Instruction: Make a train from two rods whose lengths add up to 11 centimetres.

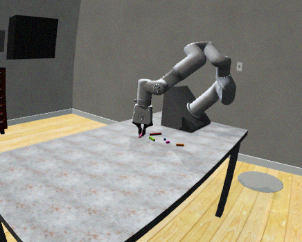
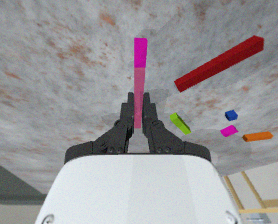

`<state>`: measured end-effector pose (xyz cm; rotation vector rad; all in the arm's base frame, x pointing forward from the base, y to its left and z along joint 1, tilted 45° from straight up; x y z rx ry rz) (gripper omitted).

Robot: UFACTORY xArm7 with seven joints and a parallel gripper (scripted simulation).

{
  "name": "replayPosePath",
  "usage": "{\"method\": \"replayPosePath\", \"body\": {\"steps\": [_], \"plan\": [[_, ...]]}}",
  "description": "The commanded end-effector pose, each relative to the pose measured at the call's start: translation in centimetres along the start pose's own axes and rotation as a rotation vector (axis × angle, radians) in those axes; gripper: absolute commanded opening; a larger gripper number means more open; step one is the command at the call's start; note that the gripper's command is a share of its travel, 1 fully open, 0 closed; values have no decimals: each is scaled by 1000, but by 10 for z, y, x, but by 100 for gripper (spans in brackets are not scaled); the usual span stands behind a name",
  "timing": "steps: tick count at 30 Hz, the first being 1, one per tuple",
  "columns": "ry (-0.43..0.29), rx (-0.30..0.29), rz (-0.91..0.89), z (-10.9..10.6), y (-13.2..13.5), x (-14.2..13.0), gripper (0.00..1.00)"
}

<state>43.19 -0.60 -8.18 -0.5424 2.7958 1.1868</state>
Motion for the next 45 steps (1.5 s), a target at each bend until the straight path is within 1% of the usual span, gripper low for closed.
{"method": "replayPosePath", "body": {"steps": [1,25,26,28,29,31,32,34,35,39,40,45], "plan": [[-3,4,0,-2,-1,-1,4],[-3,4,0,-2,-1,-1,4],[-3,4,0,-2,-1,-1,8],[-3,4,0,-2,-1,-1,8],[-3,4,0,-2,-1,-1,12],[-3,4,0,-2,-1,-1,12],[-3,4,0,-2,-1,-1,16],[-3,4,0,-2,-1,-1,16],[-3,4,0,-2,-1,-1,20],[-3,4,0,-2,-1,-1,20],[-3,4,0,-2,-1,-1,24],[-3,4,0,-2,-1,-1,24]]}}
Point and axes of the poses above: the point where the finger pads meet when closed, its own z axis out along the fingers, its own y axis across the jaws, x = y × z, the point moved 6 cm from there along -z, back along the fingers, and after that the axes turned 7 degrees about z, right-handed, at the moved point
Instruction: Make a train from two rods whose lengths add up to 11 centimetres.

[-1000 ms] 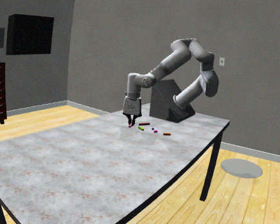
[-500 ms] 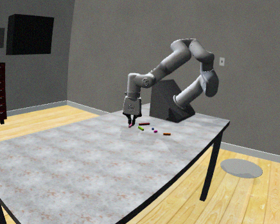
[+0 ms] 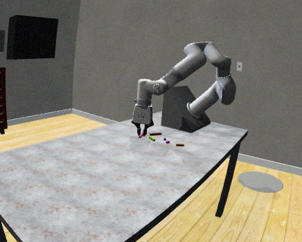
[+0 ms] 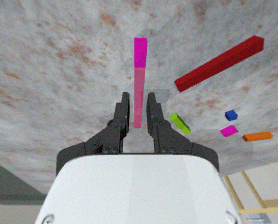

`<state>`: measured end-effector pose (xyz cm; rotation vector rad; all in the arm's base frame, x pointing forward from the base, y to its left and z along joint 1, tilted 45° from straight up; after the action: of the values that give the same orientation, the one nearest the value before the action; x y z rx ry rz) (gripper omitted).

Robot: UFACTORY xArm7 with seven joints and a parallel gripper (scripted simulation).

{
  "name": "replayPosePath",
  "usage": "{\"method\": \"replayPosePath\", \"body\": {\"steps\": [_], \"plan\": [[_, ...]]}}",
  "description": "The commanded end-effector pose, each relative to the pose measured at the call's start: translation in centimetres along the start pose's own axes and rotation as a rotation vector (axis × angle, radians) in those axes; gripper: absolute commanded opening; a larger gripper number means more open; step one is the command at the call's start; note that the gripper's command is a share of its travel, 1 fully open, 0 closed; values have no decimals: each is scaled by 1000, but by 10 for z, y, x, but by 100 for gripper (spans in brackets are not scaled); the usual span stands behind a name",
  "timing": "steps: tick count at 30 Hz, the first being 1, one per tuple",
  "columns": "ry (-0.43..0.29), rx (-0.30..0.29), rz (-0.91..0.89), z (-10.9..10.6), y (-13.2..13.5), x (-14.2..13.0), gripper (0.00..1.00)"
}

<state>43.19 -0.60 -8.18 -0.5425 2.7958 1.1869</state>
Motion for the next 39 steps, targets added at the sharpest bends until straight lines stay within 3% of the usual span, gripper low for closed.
{"method": "replayPosePath", "body": {"steps": [1,11,24,37,38,39], "plan": [[-3,4,0,-2,-1,-1,24],[-3,4,0,-8,-1,-1,24],[-3,4,0,-70,-1,0,24],[-3,4,0,-92,-1,0,24],[-3,4,0,-92,-1,0,100],[-3,4,0,-92,-1,0,100]]}}
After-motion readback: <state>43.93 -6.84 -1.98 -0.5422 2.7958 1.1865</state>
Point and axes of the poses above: the point where the finger pads meet when closed, its own z axis out along the fingers, its own y axis across the jaws, x = y × z, the point moved 6 cm from there along -z, back along the fingers, and after that the axes turned 7 degrees about z, right-handed, at the moved point
